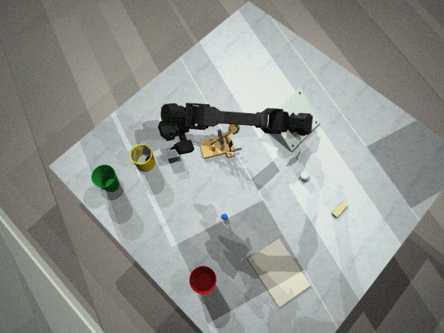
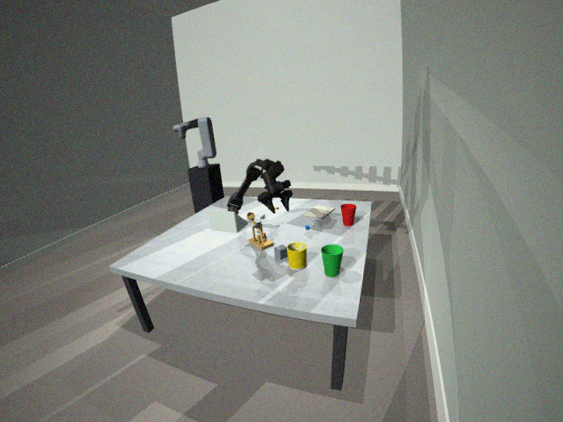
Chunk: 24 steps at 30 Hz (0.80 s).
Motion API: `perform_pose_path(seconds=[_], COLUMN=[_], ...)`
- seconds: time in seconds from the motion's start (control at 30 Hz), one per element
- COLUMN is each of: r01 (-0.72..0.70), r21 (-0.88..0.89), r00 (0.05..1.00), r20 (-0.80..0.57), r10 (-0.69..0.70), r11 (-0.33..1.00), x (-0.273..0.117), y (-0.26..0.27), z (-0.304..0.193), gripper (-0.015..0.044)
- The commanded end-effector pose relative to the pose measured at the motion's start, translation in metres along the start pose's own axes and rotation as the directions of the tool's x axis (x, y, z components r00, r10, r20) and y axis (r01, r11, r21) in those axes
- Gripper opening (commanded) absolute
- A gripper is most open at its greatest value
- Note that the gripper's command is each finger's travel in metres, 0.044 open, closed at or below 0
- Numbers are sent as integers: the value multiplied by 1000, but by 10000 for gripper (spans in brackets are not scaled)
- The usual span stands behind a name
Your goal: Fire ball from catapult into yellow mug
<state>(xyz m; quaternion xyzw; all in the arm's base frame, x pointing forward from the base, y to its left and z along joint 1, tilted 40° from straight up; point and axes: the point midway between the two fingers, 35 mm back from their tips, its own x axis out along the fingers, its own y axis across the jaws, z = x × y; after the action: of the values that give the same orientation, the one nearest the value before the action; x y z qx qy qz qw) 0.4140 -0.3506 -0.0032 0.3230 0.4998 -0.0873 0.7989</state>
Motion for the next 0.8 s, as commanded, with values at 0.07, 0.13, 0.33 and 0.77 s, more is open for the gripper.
perform_pose_path(seconds=[0.07, 0.13, 0.33, 0.77], r01=[-61, -83, -99, -98], r21=[158, 205, 230, 212], r00=[994, 990, 986, 985], r20=[102, 131, 153, 161], r10=[45, 57, 64, 64], r11=[986, 975, 968, 972], x=[-7, -9, -10, -1], y=[-28, -37, -44, -45], z=[23, 29, 33, 35], gripper=[440, 440, 440, 440])
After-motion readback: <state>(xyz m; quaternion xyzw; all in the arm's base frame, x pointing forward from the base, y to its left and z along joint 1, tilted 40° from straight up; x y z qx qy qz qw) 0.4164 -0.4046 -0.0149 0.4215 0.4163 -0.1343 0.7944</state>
